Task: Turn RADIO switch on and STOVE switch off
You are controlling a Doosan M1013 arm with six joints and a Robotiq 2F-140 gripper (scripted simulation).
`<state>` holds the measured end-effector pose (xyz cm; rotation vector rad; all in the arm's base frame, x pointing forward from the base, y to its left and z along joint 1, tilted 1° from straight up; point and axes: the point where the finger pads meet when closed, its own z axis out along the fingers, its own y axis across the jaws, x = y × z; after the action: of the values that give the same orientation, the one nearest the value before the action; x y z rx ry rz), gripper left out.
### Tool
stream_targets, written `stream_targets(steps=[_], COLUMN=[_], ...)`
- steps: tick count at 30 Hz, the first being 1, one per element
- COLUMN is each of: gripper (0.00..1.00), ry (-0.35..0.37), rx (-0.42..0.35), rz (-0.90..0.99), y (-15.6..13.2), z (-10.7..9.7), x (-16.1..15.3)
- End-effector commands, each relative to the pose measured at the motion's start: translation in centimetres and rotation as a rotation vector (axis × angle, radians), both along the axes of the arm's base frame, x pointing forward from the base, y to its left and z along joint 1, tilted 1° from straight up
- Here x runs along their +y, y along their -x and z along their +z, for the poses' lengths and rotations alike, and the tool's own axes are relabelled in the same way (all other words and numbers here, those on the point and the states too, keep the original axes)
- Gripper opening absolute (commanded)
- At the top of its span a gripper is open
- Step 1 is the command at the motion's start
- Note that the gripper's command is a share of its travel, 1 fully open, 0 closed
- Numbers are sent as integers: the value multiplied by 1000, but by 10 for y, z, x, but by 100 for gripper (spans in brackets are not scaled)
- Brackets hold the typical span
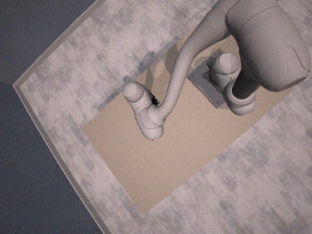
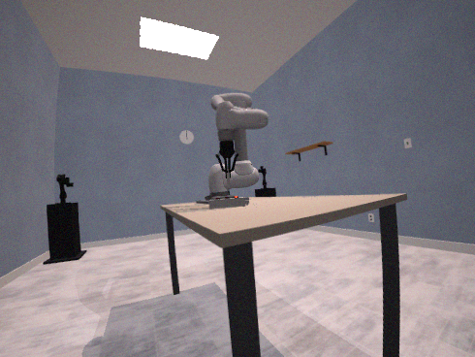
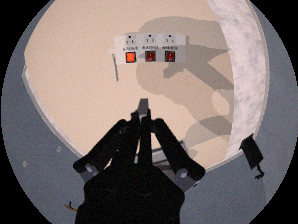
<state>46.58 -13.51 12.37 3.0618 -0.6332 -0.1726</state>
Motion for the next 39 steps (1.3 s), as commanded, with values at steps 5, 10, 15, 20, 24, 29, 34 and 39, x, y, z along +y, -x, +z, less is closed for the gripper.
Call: stream_targets(steps=[5,10,15,20,24,29,34,39], gripper=[0,0,0,0,0,0,0,0], ry=[-1,-1,-1,-1,-1,-1,-1,-1], rx=[0,1,1,1,1,1,1,1], rz=[0,1,1,1,1,1,1,1], y=[-1,1,1,1,1,1,1,1], z=[-55,-90,-90,-90,-90,-90,-90,-90], x=[-1,-1,-1,-1,-1,-1,-1,-1])
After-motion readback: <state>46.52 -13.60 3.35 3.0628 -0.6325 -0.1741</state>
